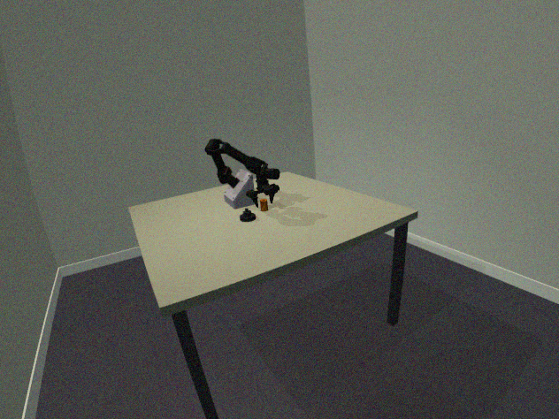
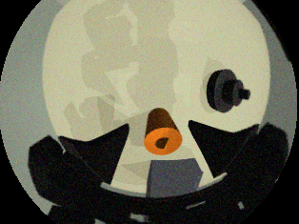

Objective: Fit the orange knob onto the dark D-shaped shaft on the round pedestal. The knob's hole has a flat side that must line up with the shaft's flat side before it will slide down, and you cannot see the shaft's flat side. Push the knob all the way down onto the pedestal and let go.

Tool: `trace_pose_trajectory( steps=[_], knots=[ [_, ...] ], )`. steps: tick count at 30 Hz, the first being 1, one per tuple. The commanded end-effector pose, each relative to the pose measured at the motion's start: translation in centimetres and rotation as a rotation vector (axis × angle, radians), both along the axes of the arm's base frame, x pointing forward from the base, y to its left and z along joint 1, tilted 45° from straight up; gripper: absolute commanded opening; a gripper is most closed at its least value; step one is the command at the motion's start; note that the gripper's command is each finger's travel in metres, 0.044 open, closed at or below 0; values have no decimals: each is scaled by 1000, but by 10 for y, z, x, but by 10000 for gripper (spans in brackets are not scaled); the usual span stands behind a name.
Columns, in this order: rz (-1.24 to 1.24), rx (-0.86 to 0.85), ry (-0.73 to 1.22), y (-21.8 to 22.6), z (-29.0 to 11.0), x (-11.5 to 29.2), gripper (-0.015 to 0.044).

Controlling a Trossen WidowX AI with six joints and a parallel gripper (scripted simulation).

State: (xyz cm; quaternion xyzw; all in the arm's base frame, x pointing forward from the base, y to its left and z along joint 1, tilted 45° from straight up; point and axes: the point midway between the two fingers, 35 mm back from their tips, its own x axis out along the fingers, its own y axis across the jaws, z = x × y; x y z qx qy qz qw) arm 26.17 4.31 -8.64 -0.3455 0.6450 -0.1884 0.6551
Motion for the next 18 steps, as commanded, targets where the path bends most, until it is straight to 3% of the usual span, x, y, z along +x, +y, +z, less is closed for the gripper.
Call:
trace_pose_trajectory(
  steps=[1,10,18],
  knots=[
    [1,-8,6,-7,-5,-1,440],
    [1,-10,6,-16,-13,-1,440],
    [1,-10,6,-16,-13,-1,230]
  ],
)
